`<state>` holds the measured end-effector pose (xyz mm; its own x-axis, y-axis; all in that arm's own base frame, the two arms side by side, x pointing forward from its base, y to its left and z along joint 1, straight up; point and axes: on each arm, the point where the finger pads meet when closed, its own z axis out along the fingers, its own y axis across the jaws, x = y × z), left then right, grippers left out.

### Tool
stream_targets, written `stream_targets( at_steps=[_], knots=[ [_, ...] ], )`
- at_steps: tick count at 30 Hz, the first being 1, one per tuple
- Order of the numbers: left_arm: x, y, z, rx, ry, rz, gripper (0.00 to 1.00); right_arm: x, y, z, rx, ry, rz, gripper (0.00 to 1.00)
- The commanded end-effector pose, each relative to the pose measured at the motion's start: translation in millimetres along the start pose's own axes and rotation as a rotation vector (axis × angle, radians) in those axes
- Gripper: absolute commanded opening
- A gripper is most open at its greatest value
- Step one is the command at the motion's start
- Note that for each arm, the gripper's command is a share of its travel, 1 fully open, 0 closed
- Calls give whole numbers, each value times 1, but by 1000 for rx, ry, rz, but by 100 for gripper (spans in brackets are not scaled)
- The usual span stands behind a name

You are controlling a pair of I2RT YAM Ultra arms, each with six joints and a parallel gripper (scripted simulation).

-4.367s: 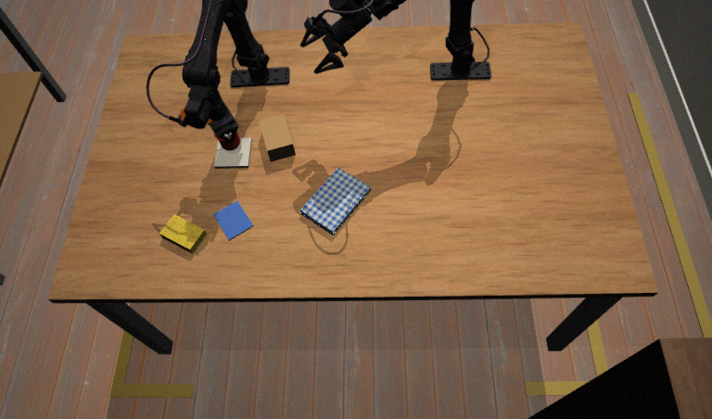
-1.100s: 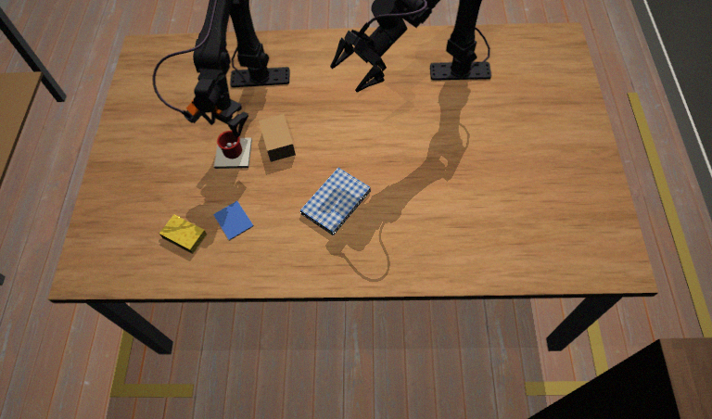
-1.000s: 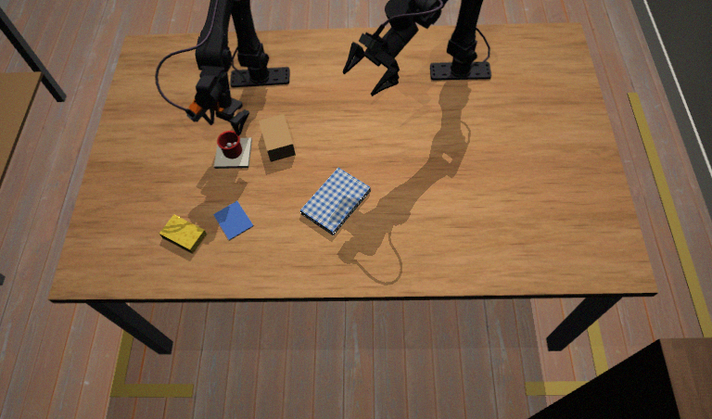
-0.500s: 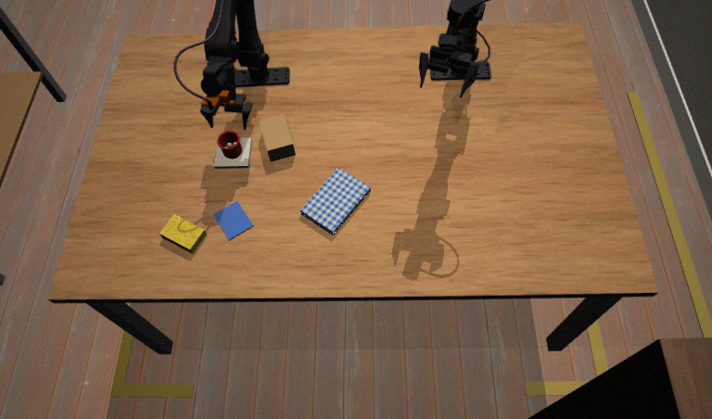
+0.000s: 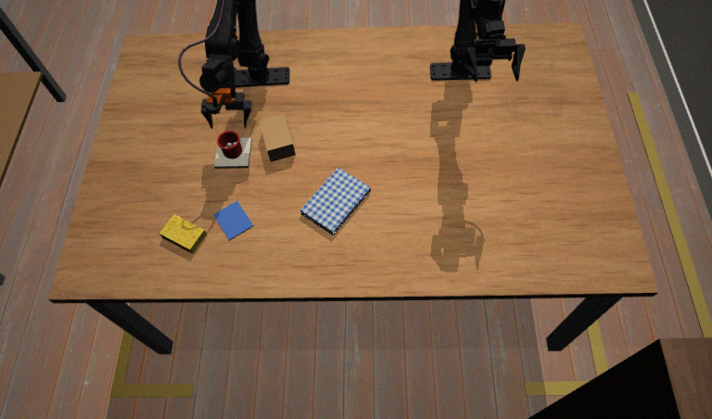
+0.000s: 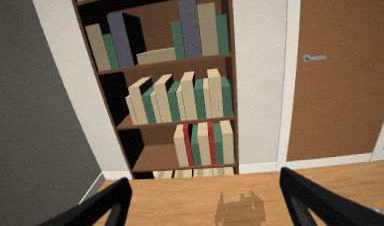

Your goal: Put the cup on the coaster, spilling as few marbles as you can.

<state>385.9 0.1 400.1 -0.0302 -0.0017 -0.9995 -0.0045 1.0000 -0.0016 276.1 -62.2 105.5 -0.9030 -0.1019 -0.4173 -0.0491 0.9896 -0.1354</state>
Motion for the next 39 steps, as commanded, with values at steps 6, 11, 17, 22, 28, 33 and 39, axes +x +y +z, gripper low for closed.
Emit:
stream_targets(
  at_steps=[6,11,17,22,28,33,39],
  knots=[
    [-9,2,-8,2,-41,6,100,-9,-4,-7,12,-53,-3,100],
    [-9,2,-8,2,-41,6,100,-14,-3,-7,3,-71,0,100],
    [-9,2,-8,2,-41,6,100,-66,4,-52,-26,-310,56,100],
    [-9,2,-8,2,-41,6,100,-115,4,-111,-21,-559,84,100],
    [-9,2,-8,2,-41,6,100,-156,1,-157,-1,-781,124,100],
    [-9,2,-8,2,-41,6,100,-193,6,-201,-8,-974,145,100],
    [-9,2,-8,2,-41,6,100,-221,10,-234,-19,-1122,161,100]
  ],
)
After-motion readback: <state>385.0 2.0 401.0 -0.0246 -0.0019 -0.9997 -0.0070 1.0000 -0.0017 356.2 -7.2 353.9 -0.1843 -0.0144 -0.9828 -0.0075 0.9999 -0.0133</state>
